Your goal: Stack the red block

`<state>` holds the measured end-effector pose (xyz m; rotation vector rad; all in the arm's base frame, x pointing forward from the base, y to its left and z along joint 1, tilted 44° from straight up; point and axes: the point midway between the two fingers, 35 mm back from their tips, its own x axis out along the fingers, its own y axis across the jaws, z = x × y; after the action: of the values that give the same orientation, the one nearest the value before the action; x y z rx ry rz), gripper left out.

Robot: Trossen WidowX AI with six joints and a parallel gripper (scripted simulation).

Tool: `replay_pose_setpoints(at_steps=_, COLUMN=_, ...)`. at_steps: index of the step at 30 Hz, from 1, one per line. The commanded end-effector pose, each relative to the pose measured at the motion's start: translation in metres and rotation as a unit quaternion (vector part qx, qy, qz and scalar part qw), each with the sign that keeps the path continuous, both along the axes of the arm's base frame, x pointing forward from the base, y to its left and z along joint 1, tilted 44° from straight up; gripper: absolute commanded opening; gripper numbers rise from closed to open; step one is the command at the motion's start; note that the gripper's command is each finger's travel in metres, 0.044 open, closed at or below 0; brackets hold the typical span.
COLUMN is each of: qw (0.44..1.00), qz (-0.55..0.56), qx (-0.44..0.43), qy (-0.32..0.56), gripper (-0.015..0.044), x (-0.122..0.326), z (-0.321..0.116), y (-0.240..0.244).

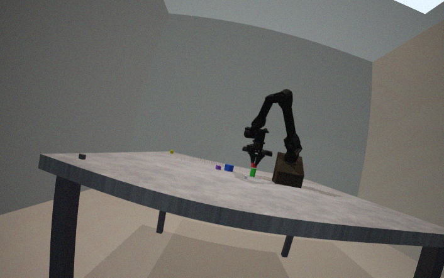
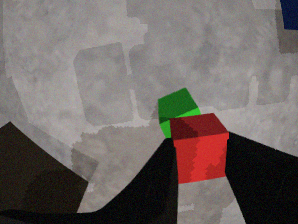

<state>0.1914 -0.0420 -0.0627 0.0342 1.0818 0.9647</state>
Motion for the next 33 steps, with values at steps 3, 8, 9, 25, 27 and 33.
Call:
replay_pose_setpoints(at_steps=3, qw=1.0, qz=-0.002, qx=0.005, qy=0.003, gripper=0.0, x=-0.0008, z=-0.0042, y=0.0061)
replay_pose_setpoints(at_steps=8, qw=1.0, qz=-0.002, qx=0.005, qy=0.003, gripper=0.0, x=-0.0008, z=-0.0043, y=0.0063)
replay_pose_setpoints(at_steps=9, qw=1.0, qz=-0.002, qx=0.005, qy=0.003, gripper=0.0, x=-0.0008, z=-0.0043, y=0.0063)
replay_pose_setpoints(at_steps=25, qw=1.0, qz=-0.002, qx=0.005, qy=0.003, gripper=0.0, x=-0.0007, z=-0.0048, y=0.0067)
replay_pose_setpoints(at_steps=27, qw=1.0, qz=-0.002, qx=0.005, qy=0.003, gripper=0.0, x=-0.0008, z=-0.0043, y=0.0061)
replay_pose_setpoints(at_steps=33, qw=1.0, qz=0.0, qx=0.003, qy=0.003, gripper=0.0131, x=-0.0012, z=-0.0049, y=0.0059)
